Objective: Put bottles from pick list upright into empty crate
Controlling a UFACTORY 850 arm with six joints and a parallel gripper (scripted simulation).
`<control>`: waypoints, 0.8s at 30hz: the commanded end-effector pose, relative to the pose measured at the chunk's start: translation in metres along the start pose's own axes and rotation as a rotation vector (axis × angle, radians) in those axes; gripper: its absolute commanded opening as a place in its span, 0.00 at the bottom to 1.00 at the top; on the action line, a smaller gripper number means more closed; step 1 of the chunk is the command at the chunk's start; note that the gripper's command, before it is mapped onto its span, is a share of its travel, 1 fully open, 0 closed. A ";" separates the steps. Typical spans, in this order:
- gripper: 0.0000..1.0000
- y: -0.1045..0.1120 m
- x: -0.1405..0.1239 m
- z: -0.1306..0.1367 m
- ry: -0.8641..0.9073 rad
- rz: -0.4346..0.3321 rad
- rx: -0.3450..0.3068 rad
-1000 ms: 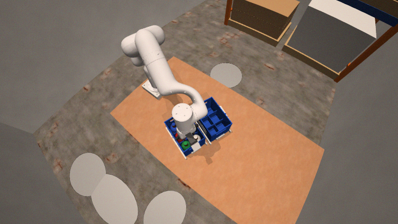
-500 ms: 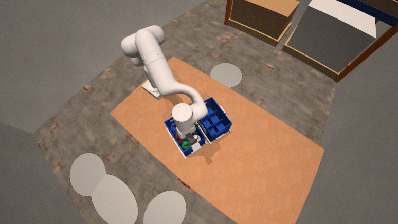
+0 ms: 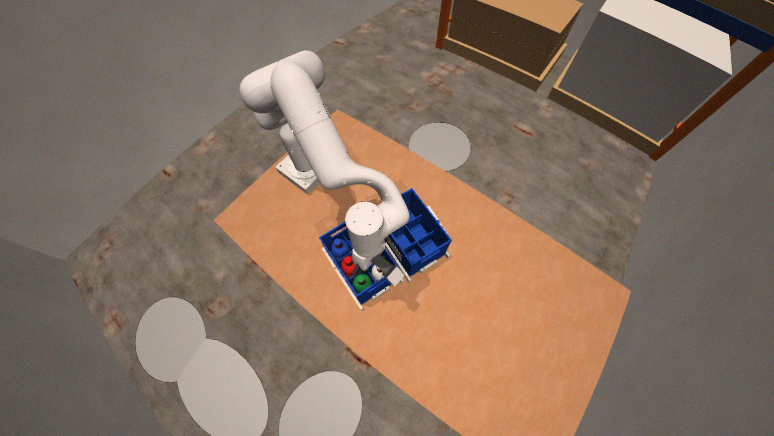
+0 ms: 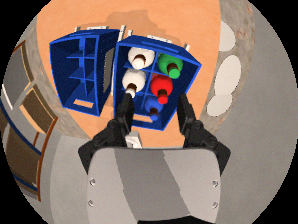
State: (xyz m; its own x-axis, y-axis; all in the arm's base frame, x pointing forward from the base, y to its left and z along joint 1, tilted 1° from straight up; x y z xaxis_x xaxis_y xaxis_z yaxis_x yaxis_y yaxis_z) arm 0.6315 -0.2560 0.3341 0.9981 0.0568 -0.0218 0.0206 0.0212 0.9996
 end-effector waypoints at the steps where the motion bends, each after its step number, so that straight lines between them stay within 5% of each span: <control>1: 0.65 -0.018 0.003 -0.012 0.157 0.009 0.002; 13: 0.65 -0.059 0.008 -0.039 0.494 0.009 0.001; 24: 0.65 -0.059 0.008 -0.039 0.518 0.009 0.001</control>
State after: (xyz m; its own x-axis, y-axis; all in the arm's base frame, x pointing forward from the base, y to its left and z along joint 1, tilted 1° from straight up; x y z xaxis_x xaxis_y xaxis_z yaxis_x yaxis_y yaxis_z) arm 0.6360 -0.2180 0.2734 0.8398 0.5425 -0.0212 0.0141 0.0173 0.9998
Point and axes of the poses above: the point where the finger pads meet when closed, its own y axis back along the fingers, its own z axis across the jaws, x = y × z, the point moved 9 cm from there along y, back along the fingers, and after that the axes turned 7 degrees about y, right-handed, at the moved point
